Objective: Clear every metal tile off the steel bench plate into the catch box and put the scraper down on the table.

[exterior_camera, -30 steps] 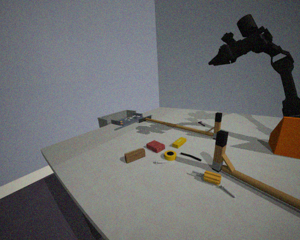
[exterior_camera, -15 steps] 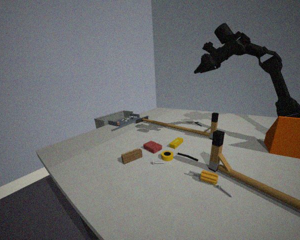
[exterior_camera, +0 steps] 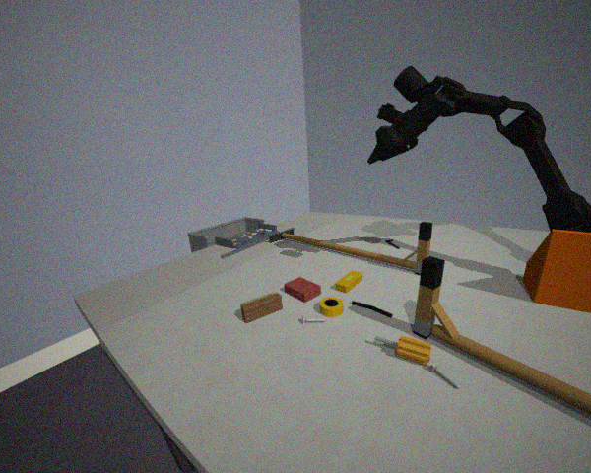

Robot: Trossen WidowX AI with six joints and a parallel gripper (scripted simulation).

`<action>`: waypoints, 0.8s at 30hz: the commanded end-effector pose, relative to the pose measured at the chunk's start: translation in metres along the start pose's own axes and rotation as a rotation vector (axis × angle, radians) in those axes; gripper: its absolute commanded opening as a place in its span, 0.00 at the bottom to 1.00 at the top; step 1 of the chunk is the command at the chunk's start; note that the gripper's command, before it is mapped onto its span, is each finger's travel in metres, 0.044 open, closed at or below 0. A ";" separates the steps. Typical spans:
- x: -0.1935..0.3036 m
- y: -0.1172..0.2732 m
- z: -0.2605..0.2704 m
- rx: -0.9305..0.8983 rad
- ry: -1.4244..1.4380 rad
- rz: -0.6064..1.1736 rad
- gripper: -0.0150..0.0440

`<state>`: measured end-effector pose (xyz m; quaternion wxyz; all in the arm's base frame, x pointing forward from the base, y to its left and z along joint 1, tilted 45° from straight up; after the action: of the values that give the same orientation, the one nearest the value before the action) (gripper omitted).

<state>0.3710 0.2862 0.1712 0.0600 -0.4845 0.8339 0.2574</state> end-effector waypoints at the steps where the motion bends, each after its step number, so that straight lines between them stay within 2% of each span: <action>1: -0.001 -0.016 0.000 -0.014 -0.008 0.035 1.00; 24: 0.021 -0.112 -0.008 -0.077 -0.039 0.279 1.00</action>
<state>0.4472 0.2288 0.1335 0.0224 -0.3740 0.8786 0.2961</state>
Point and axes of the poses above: the point midway between the two fingers, 35 mm back from their tips, its own y axis back along the fingers, its own z axis across the jaws, x = y × z, the point moved 5 cm from there along y, back along the fingers, and after that the axes turned 14 degrees about y, right-handed, at the moved point
